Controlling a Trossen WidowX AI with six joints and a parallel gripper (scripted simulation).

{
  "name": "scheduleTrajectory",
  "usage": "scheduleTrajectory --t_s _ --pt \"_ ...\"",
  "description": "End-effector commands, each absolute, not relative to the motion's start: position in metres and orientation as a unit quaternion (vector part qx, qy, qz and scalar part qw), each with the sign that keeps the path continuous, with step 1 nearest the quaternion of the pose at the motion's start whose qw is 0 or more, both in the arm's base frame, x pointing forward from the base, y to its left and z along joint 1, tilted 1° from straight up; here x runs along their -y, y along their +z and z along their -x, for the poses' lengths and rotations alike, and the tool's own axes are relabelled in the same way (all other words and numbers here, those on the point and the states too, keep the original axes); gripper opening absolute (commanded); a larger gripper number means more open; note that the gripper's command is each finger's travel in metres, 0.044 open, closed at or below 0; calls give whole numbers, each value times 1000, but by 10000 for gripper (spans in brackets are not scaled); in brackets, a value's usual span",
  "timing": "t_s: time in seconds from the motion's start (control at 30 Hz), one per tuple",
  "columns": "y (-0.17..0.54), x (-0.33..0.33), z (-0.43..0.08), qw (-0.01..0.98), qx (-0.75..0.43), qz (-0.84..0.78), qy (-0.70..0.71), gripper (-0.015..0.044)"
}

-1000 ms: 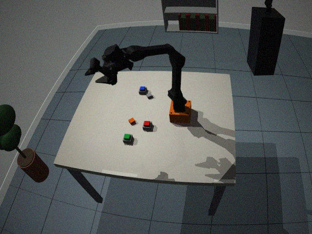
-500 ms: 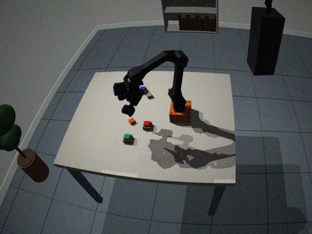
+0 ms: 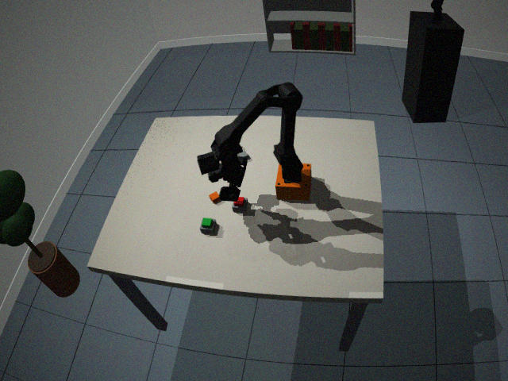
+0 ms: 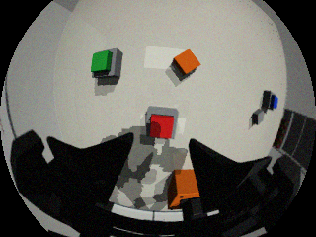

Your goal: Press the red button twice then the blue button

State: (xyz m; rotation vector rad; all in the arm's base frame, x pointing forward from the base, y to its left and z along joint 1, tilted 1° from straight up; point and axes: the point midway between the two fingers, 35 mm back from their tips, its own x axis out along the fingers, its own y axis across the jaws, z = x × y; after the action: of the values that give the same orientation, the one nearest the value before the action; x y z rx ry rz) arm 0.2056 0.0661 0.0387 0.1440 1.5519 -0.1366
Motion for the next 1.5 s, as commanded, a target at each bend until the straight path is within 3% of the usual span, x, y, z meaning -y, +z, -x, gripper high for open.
scheduleTrajectory --t_s 0.0,0.17,1.47 --pt "29 -66 -204 707 -702 -65 -59 137" --pt "29 -66 -204 707 -702 -65 -59 20" --pt "-5 -67 -204 707 -702 -65 -59 20"
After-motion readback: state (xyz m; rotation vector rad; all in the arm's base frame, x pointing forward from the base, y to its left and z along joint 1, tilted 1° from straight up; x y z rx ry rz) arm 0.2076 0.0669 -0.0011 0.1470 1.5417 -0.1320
